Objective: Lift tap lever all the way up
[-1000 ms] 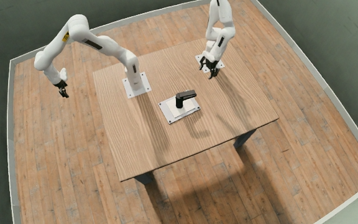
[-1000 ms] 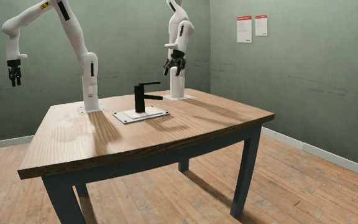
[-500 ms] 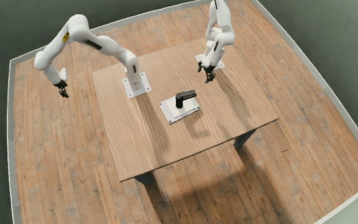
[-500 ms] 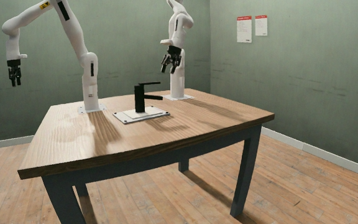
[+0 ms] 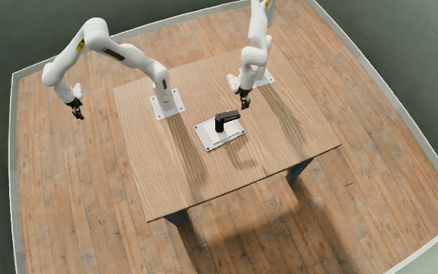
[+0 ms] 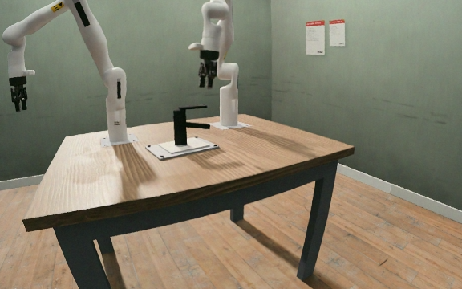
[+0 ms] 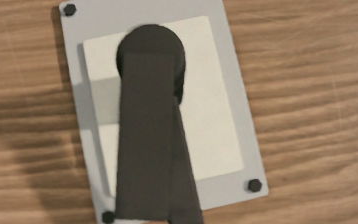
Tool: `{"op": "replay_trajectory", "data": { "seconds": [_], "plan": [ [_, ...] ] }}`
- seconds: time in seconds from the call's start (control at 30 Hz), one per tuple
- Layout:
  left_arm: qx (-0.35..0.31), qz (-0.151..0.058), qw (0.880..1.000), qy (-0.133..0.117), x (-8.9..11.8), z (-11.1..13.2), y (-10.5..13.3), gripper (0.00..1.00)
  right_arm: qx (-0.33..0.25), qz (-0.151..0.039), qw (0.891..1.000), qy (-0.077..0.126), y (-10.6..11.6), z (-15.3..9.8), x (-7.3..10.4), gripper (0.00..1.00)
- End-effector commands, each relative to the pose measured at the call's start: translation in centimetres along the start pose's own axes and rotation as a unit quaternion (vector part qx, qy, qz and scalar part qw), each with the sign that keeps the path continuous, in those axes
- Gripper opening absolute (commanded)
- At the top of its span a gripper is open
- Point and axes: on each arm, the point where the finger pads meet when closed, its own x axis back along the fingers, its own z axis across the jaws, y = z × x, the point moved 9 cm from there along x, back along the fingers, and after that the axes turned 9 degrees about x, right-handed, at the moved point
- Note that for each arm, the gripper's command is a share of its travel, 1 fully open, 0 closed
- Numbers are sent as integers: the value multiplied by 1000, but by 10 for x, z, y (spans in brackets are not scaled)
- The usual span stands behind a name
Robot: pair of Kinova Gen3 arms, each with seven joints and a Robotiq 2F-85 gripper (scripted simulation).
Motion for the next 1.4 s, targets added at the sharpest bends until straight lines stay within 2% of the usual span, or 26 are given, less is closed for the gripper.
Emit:
{"op": "replay_trajectory", "data": {
  "seconds": [0.0,0.17,0.43,0.47,0.8,1.37],
  "plan": [
    [-11,-45,999,-10,7,-8,-28,1000,0,-1,1000,0,0,0,1,1000],
    [-14,-55,998,-17,10,-10,-37,1000,0,-1,1000,0,0,0,1,1000],
    [-14,-55,998,-17,10,-10,-38,1000,0,-1,1000,0,0,0,1,1000],
    [-14,-55,998,-17,10,-10,-38,736,0,-1,1000,0,0,0,1,1000],
    [-14,-55,998,-17,10,-10,-38,731,0,-1,1000,0,0,0,1,1000],
    [-14,-55,998,-17,10,-10,-38,625,0,-1,1000,0,0,0,1,1000]
  ]
}}
